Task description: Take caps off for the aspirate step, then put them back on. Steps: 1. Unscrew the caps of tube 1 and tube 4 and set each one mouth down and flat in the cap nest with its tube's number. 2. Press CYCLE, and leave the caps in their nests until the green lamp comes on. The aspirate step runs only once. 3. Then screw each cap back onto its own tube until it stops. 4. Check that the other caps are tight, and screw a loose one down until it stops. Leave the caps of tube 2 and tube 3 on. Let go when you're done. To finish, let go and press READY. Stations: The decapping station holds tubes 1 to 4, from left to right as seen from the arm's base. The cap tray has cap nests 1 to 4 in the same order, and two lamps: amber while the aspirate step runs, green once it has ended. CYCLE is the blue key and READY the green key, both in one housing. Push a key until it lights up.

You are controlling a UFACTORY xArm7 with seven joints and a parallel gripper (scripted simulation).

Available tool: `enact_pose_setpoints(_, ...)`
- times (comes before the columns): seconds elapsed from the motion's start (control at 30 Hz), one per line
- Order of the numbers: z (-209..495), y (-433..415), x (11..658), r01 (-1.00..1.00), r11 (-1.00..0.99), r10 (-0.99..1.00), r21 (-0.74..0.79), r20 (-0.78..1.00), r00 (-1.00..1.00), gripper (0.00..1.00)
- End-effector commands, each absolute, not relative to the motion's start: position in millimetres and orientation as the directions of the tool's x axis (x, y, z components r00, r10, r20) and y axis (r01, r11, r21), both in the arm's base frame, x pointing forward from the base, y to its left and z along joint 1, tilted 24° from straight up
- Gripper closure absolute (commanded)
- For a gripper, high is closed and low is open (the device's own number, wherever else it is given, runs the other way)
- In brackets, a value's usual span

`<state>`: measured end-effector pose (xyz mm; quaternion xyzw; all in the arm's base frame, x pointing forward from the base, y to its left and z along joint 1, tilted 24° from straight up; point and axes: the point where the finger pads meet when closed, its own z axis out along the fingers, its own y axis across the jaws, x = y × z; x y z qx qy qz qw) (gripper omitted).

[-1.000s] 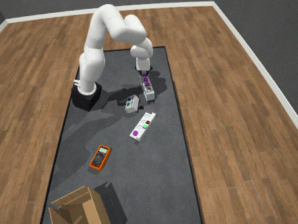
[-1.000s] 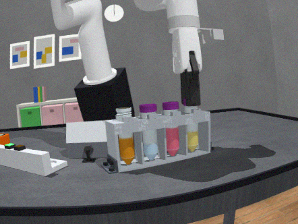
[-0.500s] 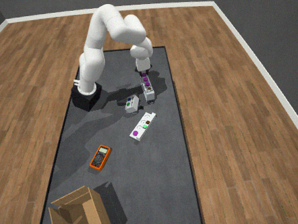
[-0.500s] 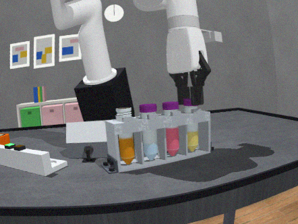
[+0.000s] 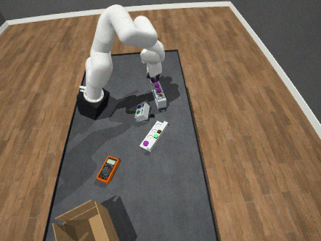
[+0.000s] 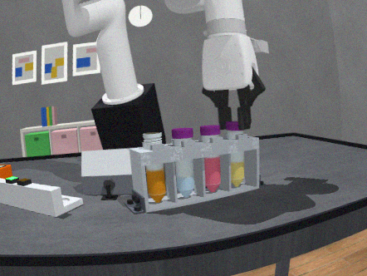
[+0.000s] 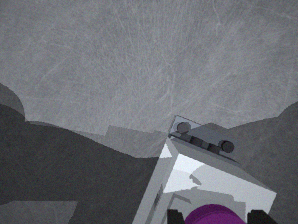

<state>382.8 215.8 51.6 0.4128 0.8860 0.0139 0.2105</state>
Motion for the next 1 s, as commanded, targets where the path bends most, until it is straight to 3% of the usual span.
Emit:
enact_pose_setpoints(0.0, 53.2, 217.6, 383.4, 0.722, 0.664, 0.733, 0.194, -0.359, -0.578, 1.0)
enact_pose_setpoints(0.3, 53.3, 217.6, 383.4, 0.722, 0.664, 0.733, 0.194, -0.359, -0.578, 1.0)
enact_pose_setpoints(0.97, 52.6, 217.5, 383.8, 0.922, 0.134, 0.98, 0.363, -0.186, -0.069, 1.0)
